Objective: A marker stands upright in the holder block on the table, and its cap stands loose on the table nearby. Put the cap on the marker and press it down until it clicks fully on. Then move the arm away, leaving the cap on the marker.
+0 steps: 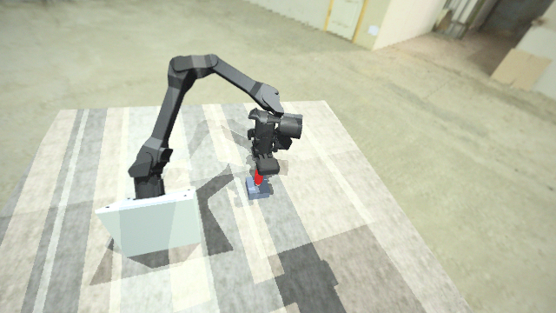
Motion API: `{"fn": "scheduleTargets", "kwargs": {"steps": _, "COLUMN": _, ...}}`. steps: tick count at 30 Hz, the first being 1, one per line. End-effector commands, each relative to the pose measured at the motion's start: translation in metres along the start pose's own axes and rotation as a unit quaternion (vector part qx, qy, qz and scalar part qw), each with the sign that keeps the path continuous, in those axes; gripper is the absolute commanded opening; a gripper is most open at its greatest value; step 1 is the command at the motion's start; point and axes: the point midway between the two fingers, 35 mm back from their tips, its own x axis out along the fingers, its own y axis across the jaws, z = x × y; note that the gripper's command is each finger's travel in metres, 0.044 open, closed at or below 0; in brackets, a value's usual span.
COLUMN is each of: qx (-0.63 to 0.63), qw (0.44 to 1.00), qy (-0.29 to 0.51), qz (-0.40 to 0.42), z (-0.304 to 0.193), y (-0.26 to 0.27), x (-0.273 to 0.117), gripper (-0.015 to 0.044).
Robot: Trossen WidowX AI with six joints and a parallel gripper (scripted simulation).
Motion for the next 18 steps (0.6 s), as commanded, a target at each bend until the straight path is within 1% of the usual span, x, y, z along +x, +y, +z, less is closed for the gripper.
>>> {"fn": "scheduleTargets", "kwargs": {"steps": 1, "qx": 0.003, "qw": 1.0, "qy": 0.002, "qz": 0.003, "z": -0.001, "y": 0.001, "x": 0.008, "gripper": 0.0}}
{"fn": "scheduleTargets", "kwargs": {"steps": 14, "qx": 0.003, "qw": 1.0, "qy": 0.002, "qz": 0.004, "z": -0.001, "y": 0.002, "x": 0.027, "gripper": 0.0}}
{"fn": "scheduleTargets", "kwargs": {"steps": 18, "qx": 0.0, "qw": 1.0, "qy": -0.003, "qz": 0.001, "z": 0.001, "y": 0.0, "x": 0.021, "gripper": 0.0}}
